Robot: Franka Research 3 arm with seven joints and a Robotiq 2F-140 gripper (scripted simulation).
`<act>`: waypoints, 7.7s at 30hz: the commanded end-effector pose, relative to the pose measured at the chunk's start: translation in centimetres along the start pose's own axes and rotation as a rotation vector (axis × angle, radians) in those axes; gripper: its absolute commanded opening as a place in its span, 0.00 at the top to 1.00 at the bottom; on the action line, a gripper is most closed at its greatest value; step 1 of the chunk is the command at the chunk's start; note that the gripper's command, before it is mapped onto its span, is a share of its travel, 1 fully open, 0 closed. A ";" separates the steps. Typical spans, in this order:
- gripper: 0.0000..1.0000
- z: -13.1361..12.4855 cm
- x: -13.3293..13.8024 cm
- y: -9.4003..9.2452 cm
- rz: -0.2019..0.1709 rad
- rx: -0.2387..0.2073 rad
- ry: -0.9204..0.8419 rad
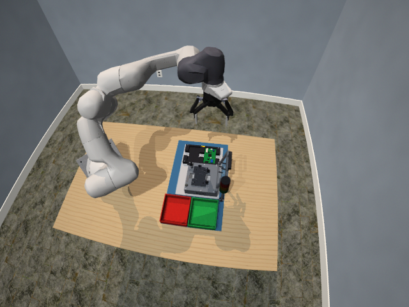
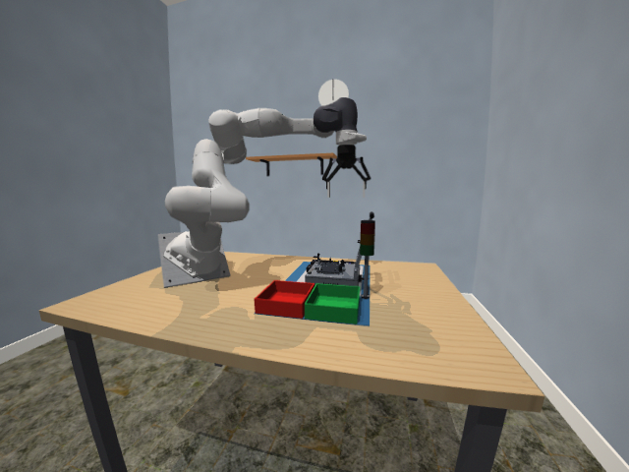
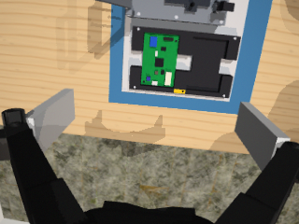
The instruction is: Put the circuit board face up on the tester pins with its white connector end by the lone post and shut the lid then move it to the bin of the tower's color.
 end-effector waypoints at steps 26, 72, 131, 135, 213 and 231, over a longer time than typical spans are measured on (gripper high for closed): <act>0.42 0.0 0.0 0.0 -0.003 -0.002 0.017; 0.42 0.0 0.1 13.7 -0.003 -0.002 0.017; 0.42 -0.1 0.1 26.0 -0.003 -0.002 0.017; 0.42 -0.1 0.1 27.0 -0.003 -0.002 0.017; 0.46 0.0 0.1 29.4 -0.003 -0.002 0.017; 0.49 0.0 0.1 29.4 -0.003 -0.002 0.017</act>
Point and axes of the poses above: the point where the finger pads meet when closed, its own y axis out along the fingers, its own x axis across the jaws, z = x × y, the point moved 2 cm from there along -y, back along the fingers, and after that the axes turned 5 degrees about -y, right-handed, at the moved point
